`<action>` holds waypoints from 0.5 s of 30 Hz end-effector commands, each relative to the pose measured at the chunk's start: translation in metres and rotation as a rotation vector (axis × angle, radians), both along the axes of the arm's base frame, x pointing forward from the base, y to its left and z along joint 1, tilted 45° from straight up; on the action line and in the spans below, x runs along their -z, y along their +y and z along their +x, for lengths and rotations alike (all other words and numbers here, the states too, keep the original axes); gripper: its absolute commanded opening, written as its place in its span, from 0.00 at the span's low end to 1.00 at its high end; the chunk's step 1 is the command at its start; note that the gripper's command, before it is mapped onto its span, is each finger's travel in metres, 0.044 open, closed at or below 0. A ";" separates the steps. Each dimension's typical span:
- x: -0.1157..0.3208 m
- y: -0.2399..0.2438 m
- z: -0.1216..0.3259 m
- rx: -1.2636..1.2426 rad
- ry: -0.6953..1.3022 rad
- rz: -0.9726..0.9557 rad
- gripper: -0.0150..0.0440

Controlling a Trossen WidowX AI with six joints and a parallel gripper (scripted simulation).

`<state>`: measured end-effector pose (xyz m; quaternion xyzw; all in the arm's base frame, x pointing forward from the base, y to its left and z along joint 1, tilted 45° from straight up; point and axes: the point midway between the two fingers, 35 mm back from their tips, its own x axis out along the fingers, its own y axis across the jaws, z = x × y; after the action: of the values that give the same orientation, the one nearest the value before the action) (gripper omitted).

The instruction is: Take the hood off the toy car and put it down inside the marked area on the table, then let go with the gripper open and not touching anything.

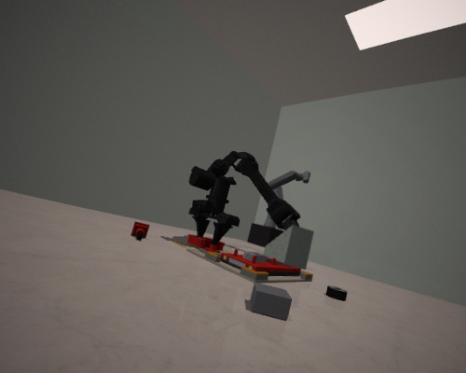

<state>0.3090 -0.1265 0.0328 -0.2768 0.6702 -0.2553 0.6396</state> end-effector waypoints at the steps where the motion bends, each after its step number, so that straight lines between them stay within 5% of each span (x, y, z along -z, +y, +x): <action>1: 0.001 -0.001 0.000 -0.004 0.004 -0.003 0.25; 8: 0.004 -0.004 0.000 -0.004 0.004 -0.003 0.25; 15: 0.003 -0.003 0.000 0.000 0.000 0.000 0.57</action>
<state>0.3087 -0.1295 0.0298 -0.2771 0.6704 -0.2552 0.6393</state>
